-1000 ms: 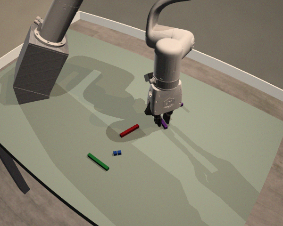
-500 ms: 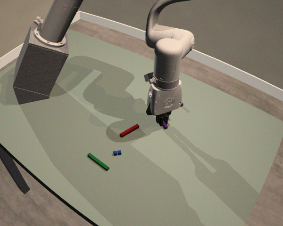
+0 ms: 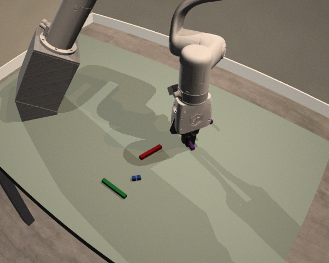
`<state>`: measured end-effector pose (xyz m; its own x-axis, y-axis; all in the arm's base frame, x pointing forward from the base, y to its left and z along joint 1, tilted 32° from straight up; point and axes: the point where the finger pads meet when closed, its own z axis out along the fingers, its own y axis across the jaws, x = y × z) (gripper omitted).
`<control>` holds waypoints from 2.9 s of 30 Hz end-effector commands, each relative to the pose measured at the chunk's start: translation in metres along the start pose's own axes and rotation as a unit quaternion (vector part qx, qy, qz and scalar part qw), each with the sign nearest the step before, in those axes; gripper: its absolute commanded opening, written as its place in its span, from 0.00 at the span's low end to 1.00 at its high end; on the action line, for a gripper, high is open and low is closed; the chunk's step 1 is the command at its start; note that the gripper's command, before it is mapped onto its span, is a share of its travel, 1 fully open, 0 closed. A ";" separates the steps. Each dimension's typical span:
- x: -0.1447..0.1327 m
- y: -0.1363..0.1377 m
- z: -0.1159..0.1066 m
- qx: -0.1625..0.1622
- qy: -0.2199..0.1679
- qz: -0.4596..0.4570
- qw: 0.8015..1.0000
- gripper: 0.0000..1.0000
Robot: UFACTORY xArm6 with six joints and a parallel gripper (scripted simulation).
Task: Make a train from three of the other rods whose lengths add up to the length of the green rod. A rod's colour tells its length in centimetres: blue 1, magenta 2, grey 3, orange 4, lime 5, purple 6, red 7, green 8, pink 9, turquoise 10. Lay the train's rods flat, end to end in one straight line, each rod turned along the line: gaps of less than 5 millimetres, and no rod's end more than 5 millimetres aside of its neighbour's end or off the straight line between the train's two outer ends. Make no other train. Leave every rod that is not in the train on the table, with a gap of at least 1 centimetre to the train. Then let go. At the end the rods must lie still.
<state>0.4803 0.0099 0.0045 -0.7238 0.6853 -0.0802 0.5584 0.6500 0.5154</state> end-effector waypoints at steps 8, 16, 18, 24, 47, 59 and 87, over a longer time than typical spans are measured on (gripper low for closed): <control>-0.001 0.001 -0.001 -0.001 -0.001 0.000 1.000 0.04; -0.001 0.001 -0.012 -0.001 -0.001 0.000 1.000 0.04; -0.001 0.001 -0.024 -0.001 -0.001 0.000 1.000 0.04; -0.001 0.001 -0.065 -0.001 -0.001 0.000 1.000 0.04; -0.001 0.000 -0.101 0.000 -0.001 -0.001 1.000 0.04; -0.015 -0.021 -0.100 0.003 0.000 -0.117 0.993 0.04; -0.047 -0.079 -0.100 0.004 0.002 -0.406 0.914 0.04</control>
<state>0.4313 -0.0929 0.0581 -0.9271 0.1009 -0.3610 -0.0232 0.9459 0.3237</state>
